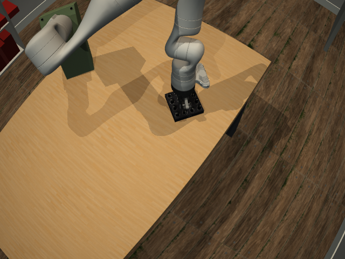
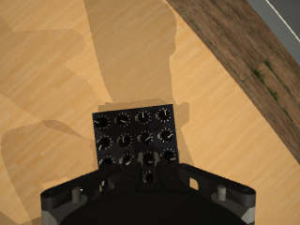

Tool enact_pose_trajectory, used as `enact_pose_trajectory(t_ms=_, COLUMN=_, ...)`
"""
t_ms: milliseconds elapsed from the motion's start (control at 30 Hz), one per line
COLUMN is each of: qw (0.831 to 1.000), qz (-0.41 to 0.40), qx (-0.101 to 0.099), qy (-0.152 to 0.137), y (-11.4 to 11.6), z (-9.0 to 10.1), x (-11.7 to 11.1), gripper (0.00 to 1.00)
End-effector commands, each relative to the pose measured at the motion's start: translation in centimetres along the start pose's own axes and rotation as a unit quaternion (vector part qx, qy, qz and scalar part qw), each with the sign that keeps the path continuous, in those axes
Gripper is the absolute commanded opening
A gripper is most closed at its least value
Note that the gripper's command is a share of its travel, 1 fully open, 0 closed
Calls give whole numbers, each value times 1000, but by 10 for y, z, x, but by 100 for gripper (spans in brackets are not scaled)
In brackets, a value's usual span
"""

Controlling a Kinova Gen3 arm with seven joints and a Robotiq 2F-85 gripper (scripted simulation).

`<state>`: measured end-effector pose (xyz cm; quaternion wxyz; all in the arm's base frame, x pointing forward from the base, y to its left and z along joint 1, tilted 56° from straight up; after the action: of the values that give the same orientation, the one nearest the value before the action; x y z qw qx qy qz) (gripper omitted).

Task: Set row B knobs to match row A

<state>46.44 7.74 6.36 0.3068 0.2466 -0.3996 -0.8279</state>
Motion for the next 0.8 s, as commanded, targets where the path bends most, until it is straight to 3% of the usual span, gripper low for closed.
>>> enact_pose_trajectory(t_ms=0, qw=1000, qz=12, qx=1, qy=1, y=0, z=0, x=0, gripper=8)
enact_pose_trajectory(t_ms=767, qw=998, qz=57, qx=1, qy=1, y=0, z=0, x=0, gripper=8)
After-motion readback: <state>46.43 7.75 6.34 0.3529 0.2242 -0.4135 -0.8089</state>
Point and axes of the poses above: the point where the finger pads meet when closed, its own z axis back along the fingers, its own y axis across the jaws, x = y × z, the point moved 10 cm from there along z, back along the fingers, and after that the axes turned 7 degrees about -z, right-handed, at the moved point
